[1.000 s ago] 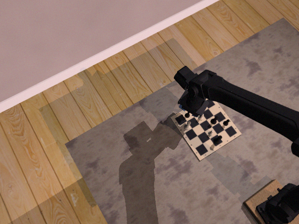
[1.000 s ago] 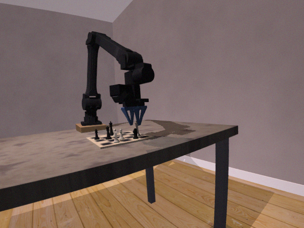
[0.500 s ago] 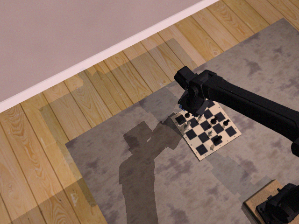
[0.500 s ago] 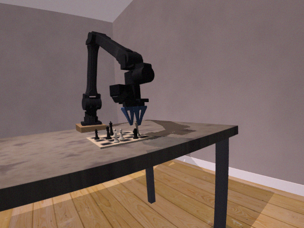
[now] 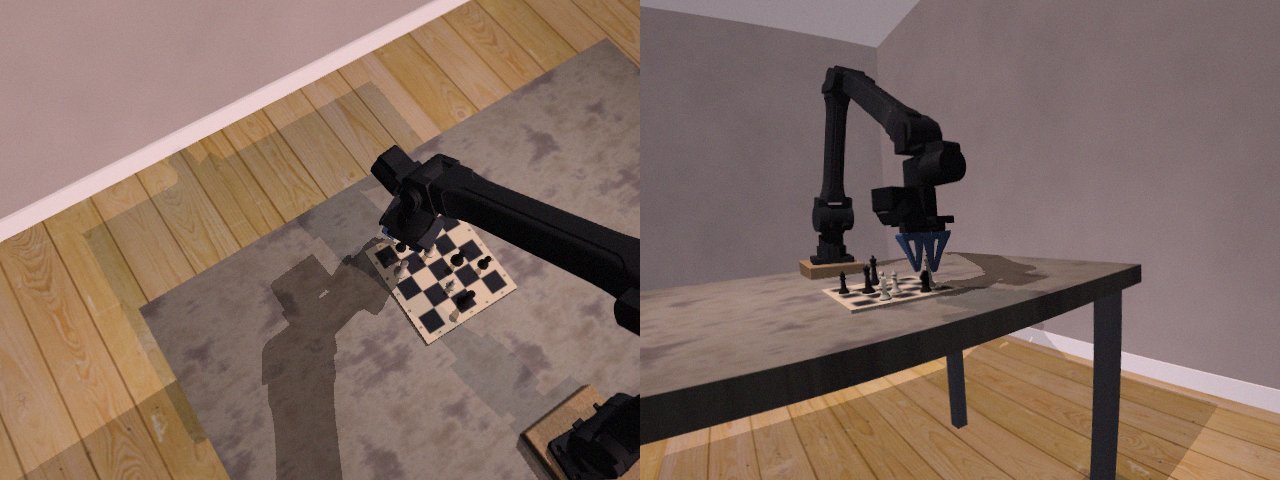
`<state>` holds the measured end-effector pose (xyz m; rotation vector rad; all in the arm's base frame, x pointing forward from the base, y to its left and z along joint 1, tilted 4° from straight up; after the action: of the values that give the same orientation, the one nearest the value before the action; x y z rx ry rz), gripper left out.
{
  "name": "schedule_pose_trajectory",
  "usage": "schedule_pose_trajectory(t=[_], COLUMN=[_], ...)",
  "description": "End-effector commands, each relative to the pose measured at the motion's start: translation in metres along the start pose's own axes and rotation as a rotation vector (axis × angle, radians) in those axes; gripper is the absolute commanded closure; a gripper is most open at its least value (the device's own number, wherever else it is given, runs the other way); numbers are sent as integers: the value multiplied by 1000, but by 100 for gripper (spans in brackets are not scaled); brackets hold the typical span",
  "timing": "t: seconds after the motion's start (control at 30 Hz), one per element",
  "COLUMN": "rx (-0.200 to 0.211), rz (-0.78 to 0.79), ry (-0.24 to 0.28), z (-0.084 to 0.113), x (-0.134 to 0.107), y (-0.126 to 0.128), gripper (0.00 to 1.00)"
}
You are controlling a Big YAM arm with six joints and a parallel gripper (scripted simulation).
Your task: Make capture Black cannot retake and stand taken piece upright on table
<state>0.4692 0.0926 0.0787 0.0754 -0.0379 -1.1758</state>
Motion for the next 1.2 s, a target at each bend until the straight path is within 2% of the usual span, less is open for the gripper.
schedule_pose_trajectory(t=[0.0, 0.27, 0.37, 1.17], rx=[2, 3, 13, 8], rz=[-9, -9, -9, -9], ry=[-5, -5, -7, -6], z=[-10, -22, -20, -23], x=[0, -1, -1, -1], y=[-1, -1, 0, 0], gripper=[63, 63, 63, 63])
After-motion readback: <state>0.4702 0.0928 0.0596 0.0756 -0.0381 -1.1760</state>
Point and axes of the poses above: the point where the finger pads meet when closed, its own z axis back along the fingers, its own y axis across the jaws, x = y × z, the point moved 3 cm from there along z, back along the fingers, and after that the axes turned 8 degrees about -z, right-handed, at the moved point
